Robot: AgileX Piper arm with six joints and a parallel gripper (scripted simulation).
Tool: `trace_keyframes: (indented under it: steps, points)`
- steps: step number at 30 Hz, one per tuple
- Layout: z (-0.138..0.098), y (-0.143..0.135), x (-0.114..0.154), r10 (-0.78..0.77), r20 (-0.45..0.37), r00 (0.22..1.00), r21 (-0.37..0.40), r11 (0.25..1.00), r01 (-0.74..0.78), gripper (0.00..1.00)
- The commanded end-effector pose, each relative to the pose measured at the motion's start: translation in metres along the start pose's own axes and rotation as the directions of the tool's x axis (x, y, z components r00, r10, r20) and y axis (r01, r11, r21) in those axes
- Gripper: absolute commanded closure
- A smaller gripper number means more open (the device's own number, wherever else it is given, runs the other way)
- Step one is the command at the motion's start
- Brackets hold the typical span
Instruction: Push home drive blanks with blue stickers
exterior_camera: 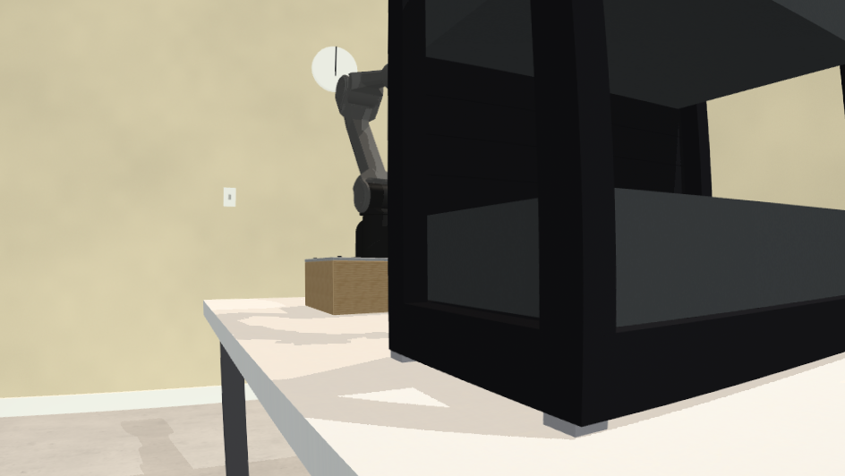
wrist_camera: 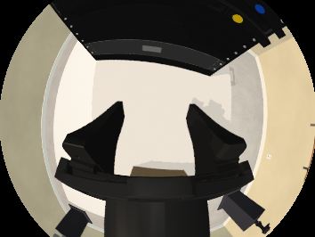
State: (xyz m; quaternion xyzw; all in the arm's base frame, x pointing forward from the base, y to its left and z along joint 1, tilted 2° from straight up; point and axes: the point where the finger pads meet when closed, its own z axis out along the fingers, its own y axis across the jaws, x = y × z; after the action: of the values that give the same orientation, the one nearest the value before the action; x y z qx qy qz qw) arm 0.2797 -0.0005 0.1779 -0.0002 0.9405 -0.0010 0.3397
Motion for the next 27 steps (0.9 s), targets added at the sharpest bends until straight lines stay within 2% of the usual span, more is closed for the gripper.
trace_keyframes:
  steps: [1, 14, 20, 27]
  points:
    - [-0.001, -0.001, -0.002, -0.001, 0.011, 1.0, 0.004, 1.0, 0.001, 0.0]
    - [-0.004, -0.025, -0.013, -0.032, 0.082, 0.996, 0.079, 0.997, 0.025, 0.0]
    - [-0.009, -0.051, -0.025, -0.083, 0.157, 0.984, 0.171, 0.984, 0.055, 0.0]
    - [-0.025, -0.089, -0.041, -0.194, 0.251, 0.948, 0.322, 0.941, 0.107, 0.0]
